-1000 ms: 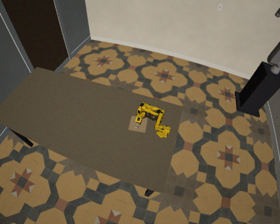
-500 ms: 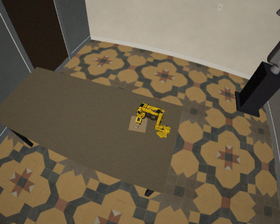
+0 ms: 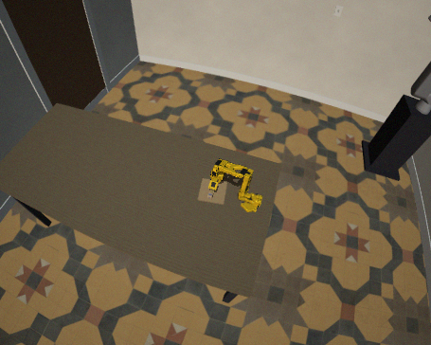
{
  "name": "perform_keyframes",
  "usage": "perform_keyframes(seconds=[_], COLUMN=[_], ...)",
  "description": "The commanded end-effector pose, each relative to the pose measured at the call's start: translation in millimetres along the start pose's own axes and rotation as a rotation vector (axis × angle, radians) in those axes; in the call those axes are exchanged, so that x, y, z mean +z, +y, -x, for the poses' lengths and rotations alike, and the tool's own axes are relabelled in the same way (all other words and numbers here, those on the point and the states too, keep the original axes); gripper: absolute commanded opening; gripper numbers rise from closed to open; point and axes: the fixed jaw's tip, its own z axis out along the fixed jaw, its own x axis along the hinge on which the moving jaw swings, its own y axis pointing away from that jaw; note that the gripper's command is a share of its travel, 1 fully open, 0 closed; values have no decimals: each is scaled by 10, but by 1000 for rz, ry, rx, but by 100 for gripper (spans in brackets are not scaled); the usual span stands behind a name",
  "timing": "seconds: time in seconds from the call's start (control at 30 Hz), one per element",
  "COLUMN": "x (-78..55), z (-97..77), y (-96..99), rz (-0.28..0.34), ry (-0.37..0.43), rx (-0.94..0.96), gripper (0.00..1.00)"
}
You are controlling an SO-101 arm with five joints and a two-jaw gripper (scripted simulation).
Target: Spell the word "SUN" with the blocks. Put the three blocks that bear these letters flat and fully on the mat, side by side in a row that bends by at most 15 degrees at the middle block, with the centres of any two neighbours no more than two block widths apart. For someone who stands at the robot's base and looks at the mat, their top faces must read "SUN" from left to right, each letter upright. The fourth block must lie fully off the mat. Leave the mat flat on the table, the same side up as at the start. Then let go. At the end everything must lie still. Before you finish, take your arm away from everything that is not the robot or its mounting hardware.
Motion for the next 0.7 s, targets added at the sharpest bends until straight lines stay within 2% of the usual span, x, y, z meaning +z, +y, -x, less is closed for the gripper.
perform_keyframes(seconds=[0.0, 0.67], x=[-71, -7], z=[-7, -8], y=[-80, -84], rz=[-67, -67], ry=[13, 13], rx=[-6, -8], gripper=[0, 0])
